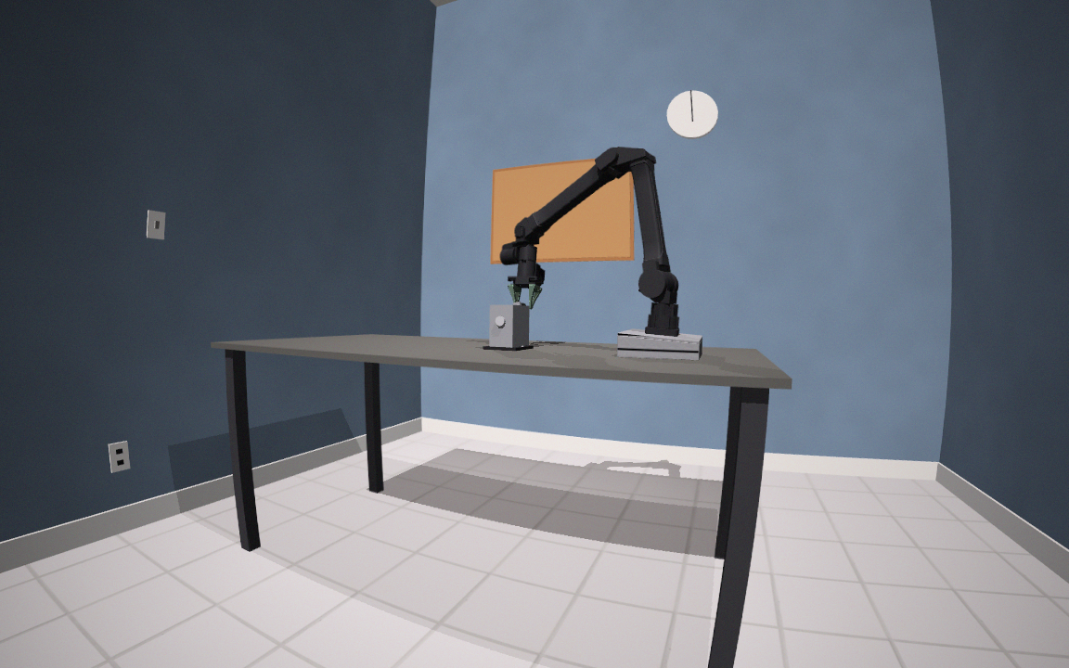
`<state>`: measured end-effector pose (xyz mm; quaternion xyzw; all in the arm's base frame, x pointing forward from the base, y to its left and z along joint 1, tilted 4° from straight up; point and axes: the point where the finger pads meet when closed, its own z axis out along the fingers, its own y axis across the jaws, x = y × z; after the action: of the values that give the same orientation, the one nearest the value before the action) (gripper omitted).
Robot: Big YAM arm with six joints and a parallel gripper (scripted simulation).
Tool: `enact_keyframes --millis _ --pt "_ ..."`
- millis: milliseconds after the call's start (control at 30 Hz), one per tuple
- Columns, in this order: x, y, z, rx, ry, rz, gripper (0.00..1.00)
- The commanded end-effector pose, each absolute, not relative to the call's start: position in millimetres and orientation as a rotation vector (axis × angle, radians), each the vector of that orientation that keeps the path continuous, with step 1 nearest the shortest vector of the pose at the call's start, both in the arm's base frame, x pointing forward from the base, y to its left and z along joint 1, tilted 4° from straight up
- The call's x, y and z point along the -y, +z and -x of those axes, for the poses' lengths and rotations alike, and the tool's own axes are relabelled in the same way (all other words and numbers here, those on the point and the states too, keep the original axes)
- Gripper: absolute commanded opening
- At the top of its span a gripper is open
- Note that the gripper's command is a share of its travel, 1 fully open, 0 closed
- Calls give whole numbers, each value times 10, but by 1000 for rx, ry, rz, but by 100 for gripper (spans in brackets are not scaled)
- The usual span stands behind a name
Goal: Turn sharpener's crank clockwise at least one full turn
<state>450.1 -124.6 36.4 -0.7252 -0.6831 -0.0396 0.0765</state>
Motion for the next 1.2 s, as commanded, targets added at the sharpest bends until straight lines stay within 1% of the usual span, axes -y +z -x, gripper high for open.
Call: enact_keyframes --millis 0,667,700,800,867,1167 --pt "1281 421 -4632 2057 -136 2189 51" --pt "1281 421 -4632 2057 -136 2189 51" --pt "1279 443 -4711 2047 -133 2191 51" --pt "1286 548 -4719 2054 -137 2191 51" --pt "1296 768 -4742 2078 -164 2210 51" --pt "1305 962 -4744 2078 -165 2211 51"
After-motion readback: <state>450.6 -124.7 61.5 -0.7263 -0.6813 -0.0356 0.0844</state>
